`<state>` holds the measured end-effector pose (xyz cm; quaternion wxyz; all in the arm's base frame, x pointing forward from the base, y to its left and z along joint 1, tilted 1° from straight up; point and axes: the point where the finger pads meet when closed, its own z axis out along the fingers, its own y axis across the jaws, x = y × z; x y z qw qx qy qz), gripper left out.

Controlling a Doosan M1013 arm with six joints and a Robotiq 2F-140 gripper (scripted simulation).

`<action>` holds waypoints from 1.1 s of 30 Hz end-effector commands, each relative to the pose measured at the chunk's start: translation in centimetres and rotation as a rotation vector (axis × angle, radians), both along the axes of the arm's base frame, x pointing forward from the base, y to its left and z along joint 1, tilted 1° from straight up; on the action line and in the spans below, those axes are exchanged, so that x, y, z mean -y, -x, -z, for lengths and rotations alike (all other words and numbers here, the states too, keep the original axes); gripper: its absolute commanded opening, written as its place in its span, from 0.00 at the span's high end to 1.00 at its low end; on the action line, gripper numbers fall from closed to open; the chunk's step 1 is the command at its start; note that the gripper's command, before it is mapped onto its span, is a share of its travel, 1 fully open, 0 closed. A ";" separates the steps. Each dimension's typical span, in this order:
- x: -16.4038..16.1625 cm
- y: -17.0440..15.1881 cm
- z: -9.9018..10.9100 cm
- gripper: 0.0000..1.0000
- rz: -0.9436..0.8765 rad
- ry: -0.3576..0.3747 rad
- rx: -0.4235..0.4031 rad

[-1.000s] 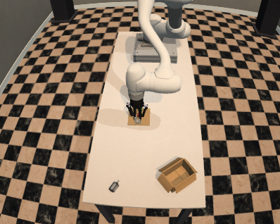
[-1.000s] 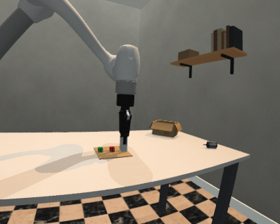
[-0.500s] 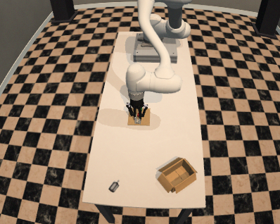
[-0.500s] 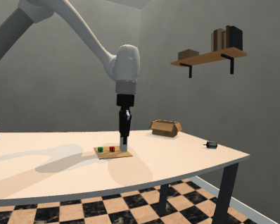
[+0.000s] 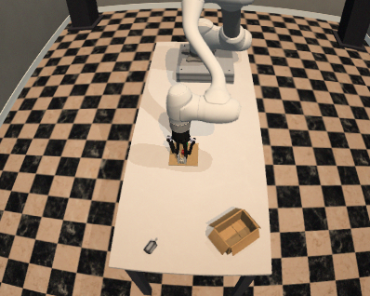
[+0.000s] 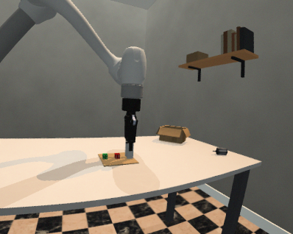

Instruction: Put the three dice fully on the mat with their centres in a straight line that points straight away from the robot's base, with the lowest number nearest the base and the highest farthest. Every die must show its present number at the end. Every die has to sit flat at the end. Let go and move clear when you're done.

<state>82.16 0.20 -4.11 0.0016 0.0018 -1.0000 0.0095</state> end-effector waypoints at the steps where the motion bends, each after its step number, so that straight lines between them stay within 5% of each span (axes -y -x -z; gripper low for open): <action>1: 0.0 -0.1 -0.1 0.73 0.000 0.000 0.002; 23: 0.0 -0.1 -0.8 0.71 0.000 0.000 0.002; 33: -0.1 -0.1 -5.5 0.71 0.000 0.000 0.002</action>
